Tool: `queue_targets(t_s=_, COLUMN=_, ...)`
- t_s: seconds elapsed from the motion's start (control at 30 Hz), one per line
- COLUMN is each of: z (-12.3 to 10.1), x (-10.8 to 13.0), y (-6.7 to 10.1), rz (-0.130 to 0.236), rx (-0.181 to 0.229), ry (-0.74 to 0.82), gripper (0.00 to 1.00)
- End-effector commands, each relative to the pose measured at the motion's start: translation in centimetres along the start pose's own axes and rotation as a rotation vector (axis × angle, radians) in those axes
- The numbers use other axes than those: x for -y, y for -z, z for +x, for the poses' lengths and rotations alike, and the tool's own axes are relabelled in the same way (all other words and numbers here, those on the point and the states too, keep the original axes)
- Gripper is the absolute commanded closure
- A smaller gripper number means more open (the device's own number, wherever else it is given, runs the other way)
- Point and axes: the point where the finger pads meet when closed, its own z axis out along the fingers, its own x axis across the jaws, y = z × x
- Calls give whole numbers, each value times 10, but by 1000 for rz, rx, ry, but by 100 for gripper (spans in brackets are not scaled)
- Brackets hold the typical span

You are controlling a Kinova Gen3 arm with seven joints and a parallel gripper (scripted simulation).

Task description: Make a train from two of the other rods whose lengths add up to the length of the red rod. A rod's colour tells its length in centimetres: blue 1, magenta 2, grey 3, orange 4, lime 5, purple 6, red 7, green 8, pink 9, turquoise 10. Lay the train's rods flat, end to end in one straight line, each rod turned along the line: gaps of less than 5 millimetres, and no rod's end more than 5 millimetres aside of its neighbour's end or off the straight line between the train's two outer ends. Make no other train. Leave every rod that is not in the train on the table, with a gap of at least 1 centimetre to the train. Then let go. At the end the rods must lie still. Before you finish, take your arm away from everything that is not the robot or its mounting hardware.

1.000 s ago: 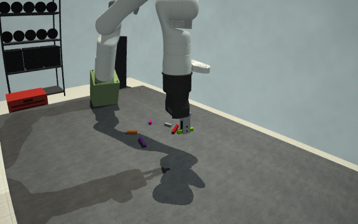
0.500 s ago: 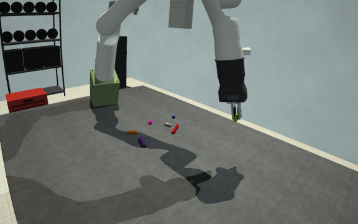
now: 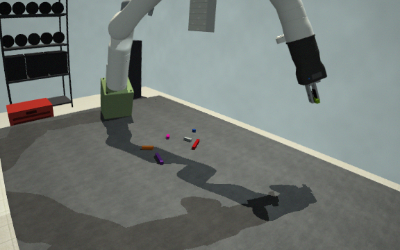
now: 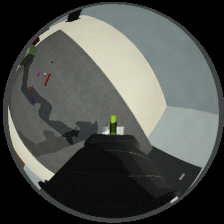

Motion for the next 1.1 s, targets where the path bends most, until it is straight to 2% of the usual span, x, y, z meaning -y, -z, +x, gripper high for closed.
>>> queue_targets(t_s=0.0, z=34, x=8, y=10, rz=-4, rx=-50, ry=78, gripper=76)
queue_targets(t_s=0.23, z=108, x=24, y=40, rz=-38, rx=-171, ry=286, gripper=76)
queue_targets(t_s=0.47, z=179, x=42, y=79, rz=-89, rx=-293, ry=471, gripper=76)
queue_targets(t_s=0.53, z=179, x=42, y=79, rz=-89, rx=-293, ry=471, gripper=76)
queue_targets(t_s=0.57, z=201, x=49, y=95, rz=-110, rx=-335, ry=530, gripper=76)
queue_targets(t_s=0.77, z=253, x=64, y=136, rz=-167, rx=-434, ry=660, gripper=76)
queue_targets(t_s=1.03, z=318, x=85, y=202, rz=-263, rx=-570, ry=820, gripper=76)
queue_targets(t_s=1.07, z=318, x=85, y=202, rz=-263, rx=-570, ry=820, gripper=76)
